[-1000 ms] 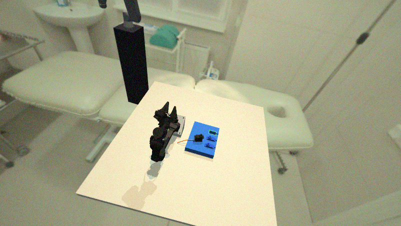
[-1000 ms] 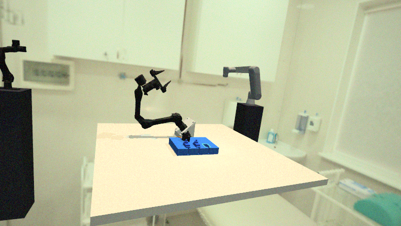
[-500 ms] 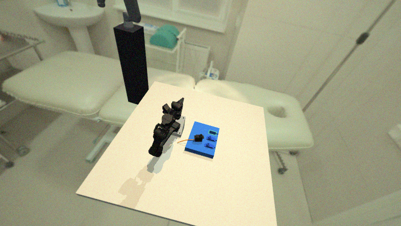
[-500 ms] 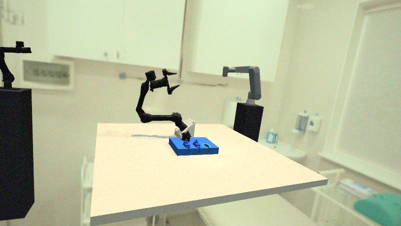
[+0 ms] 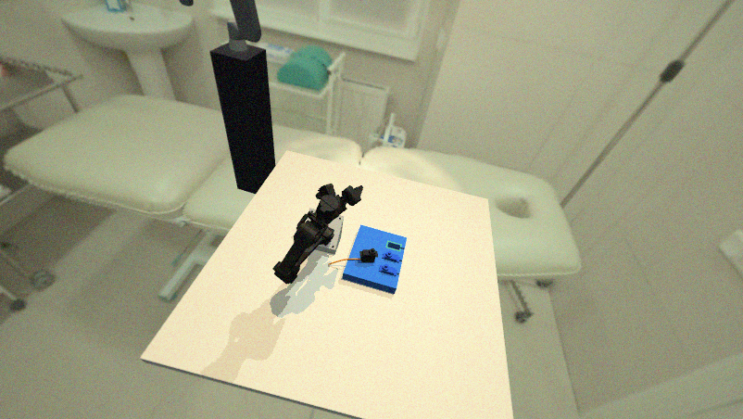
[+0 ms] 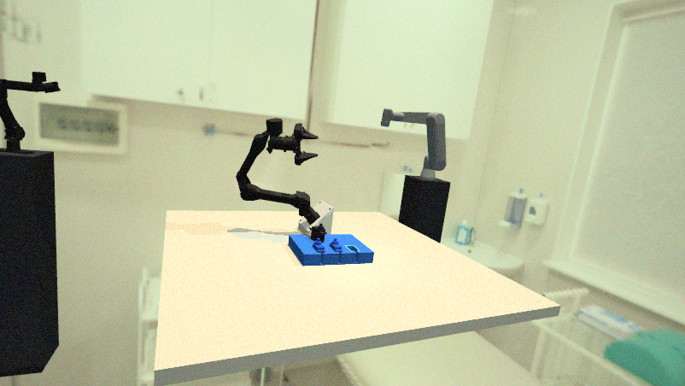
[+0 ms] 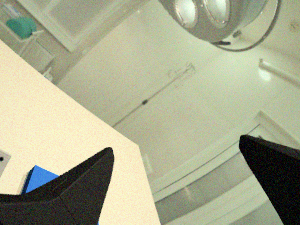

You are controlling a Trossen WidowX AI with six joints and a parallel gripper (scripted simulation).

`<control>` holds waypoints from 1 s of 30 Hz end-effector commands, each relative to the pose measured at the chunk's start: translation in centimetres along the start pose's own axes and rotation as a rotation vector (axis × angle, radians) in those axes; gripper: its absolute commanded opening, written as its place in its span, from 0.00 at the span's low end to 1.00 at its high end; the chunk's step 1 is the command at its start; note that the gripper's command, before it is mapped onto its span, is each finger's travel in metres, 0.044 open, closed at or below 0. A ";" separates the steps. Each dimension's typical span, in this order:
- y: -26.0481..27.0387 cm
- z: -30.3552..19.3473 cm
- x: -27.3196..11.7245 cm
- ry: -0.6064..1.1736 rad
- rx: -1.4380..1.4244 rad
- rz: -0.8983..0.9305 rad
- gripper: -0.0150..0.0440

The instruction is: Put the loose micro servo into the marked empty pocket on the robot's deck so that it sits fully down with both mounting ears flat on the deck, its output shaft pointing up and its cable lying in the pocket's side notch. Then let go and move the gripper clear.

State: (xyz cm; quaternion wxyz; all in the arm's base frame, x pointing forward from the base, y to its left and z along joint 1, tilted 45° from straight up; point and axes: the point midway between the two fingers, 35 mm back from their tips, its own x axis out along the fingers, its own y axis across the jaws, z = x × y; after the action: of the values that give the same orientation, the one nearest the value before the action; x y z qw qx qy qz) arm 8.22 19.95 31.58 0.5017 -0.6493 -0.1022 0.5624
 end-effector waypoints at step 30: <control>7.2 -11.2 7.6 0.723 0.816 0.283 1.00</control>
State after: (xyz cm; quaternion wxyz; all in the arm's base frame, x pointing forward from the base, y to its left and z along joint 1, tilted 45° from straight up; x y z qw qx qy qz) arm 16.54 16.59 20.94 0.6305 -0.5719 0.3488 0.3920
